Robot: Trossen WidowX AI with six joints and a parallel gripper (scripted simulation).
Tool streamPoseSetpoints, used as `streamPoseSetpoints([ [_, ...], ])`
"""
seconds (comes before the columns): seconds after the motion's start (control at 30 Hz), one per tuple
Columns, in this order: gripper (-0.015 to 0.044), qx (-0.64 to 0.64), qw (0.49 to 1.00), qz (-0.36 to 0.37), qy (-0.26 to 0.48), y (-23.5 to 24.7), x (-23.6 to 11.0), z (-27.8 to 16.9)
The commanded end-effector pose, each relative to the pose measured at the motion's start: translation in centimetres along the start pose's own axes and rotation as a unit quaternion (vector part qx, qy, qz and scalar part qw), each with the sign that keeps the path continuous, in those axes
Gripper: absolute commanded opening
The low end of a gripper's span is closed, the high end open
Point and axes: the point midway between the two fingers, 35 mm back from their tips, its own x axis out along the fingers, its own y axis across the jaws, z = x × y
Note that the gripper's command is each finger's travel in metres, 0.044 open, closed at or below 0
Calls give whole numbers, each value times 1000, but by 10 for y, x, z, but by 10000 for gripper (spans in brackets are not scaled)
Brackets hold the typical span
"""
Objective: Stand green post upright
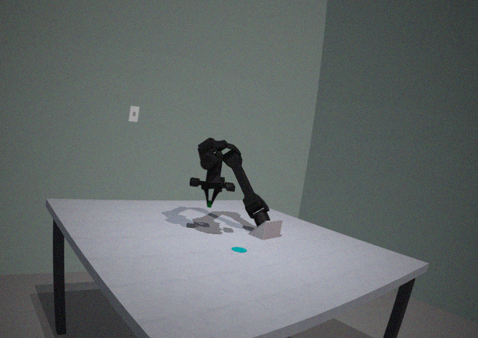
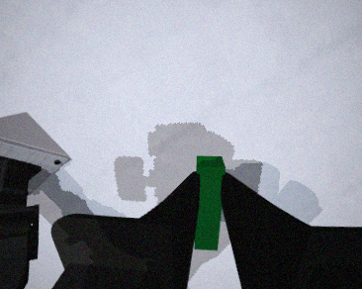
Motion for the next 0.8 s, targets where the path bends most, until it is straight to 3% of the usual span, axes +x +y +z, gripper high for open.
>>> streamPoseSetpoints([
  [0.0,22,-1,1000,2,-7,2,-5,13],
  [0.77,22,-34,999,7,-16,30,-16,78],
])
